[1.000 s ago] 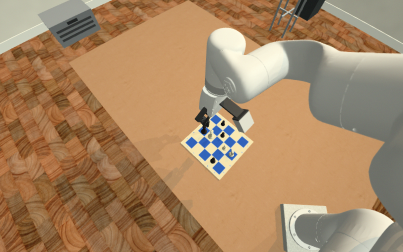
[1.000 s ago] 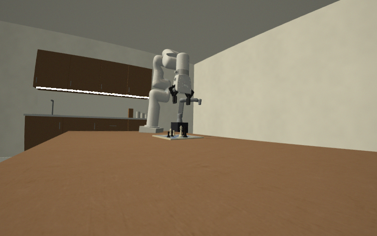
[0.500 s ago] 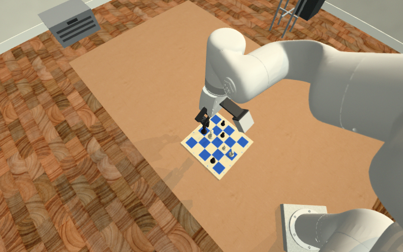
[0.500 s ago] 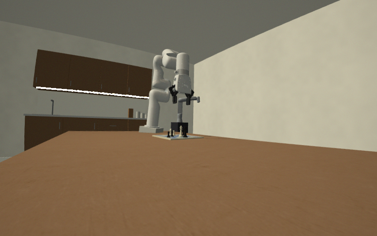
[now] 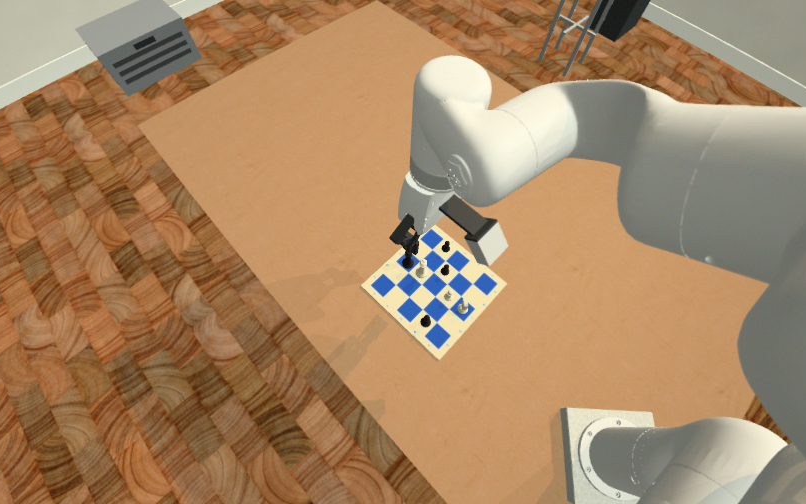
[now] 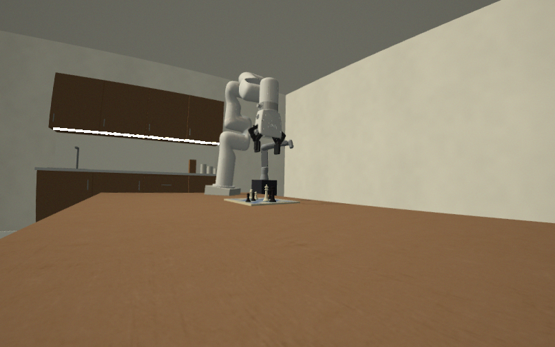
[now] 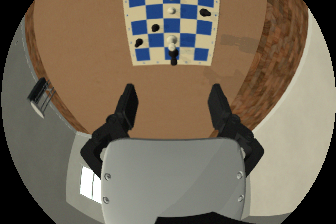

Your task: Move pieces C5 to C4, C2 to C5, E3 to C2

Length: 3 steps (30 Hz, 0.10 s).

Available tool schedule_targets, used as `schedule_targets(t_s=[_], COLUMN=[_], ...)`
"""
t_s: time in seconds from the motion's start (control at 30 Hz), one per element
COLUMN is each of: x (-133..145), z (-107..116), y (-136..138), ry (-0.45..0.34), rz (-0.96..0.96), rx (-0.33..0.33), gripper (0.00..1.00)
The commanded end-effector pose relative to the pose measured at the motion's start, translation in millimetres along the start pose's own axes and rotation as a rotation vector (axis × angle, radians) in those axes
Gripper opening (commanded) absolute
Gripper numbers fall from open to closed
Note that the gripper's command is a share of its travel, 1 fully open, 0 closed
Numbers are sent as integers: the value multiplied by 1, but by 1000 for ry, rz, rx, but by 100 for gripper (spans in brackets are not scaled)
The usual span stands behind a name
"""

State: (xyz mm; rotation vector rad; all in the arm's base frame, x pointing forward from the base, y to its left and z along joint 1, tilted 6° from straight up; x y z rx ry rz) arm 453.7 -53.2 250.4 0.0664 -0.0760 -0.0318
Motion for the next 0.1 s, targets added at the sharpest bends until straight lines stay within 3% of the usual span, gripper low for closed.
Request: schedule_targets(t_s=[0.0, 0.07], x=[1, 1], z=[2, 2], y=[0, 0], ry=[-4, -4], rz=[0, 0], rx=[-1, -1], gripper=[100, 100])
Point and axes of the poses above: the point where the finger pads meet when closed, its own z axis back along the fingers, its own y axis across the jaws, x = y × z, the point moved 6 cm from there along z, back along the fingers, and after that the axes turned 1 degree about -z, right-handed, at the moved point
